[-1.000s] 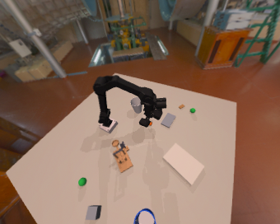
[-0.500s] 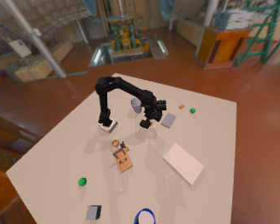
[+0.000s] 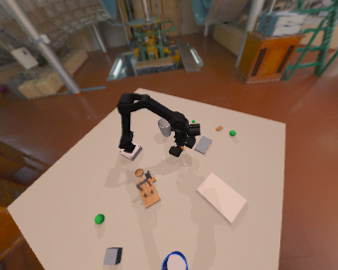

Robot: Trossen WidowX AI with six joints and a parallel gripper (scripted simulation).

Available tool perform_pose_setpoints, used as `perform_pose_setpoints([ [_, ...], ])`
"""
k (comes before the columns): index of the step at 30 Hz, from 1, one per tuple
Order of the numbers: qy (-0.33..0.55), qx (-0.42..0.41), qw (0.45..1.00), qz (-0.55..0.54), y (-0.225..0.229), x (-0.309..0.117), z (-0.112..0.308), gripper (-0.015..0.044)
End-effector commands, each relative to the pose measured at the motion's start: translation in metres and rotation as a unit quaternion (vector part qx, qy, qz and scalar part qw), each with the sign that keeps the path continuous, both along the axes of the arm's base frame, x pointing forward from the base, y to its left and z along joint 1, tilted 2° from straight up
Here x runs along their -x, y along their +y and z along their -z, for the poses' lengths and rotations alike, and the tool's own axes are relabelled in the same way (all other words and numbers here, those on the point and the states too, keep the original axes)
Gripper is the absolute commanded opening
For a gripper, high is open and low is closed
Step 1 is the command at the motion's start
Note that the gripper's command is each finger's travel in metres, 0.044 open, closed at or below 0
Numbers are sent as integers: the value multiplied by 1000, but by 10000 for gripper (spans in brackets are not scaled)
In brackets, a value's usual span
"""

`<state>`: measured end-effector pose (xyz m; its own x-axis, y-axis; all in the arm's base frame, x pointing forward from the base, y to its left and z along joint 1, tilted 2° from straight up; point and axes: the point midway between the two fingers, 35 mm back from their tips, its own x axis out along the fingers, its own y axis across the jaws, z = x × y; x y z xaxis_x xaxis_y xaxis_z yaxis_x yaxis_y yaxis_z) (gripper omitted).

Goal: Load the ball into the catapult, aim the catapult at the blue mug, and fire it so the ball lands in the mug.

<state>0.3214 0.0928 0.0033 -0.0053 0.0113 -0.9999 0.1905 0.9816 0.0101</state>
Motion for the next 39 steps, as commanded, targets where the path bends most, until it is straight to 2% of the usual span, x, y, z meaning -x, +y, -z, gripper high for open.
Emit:
perform_pose_setpoints([
  [1, 0, 0, 1000, 3, 0, 0, 2, 169],
  [2, 0, 0, 1000, 3, 0, 0, 2, 142],
  [9, 0, 0, 1000, 3, 0, 0, 2, 96],
  [13, -10, 2, 1000, -14, 2, -4, -3, 0],
  [21, -11, 2, 1000, -15, 3, -9, -37, 0],
  [34, 0, 1, 1000, 2, -4, 0, -120, 0],
  [39, 1, 1, 1000, 4, -5, 1, -124, 0],
])
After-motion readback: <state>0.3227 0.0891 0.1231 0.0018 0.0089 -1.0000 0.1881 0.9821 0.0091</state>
